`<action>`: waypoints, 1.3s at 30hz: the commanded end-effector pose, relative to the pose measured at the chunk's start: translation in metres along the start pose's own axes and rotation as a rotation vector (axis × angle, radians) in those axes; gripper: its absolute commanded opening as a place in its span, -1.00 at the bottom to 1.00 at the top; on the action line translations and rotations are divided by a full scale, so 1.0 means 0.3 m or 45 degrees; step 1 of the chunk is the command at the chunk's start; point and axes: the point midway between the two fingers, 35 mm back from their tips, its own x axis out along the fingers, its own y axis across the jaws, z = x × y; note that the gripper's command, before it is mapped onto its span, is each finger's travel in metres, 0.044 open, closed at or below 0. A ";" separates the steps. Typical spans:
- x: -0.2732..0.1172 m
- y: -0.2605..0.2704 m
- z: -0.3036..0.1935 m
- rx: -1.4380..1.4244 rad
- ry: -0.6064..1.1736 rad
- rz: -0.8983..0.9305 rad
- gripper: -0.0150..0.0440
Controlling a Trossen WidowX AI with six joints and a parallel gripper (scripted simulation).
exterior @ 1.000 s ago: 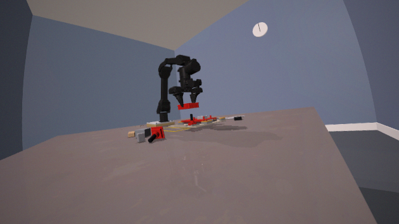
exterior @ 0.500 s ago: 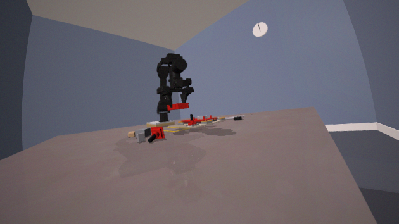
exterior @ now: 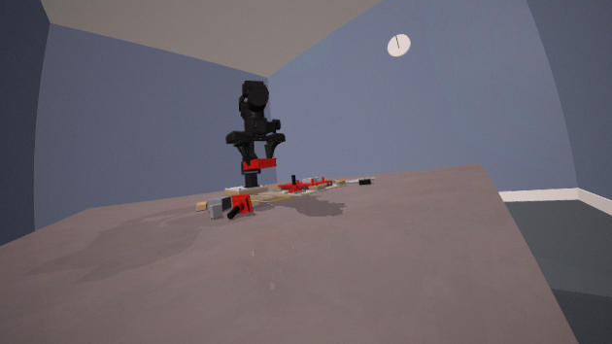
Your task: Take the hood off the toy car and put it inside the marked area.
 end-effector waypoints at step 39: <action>0.093 -0.006 0.011 -0.008 -0.008 0.001 -0.49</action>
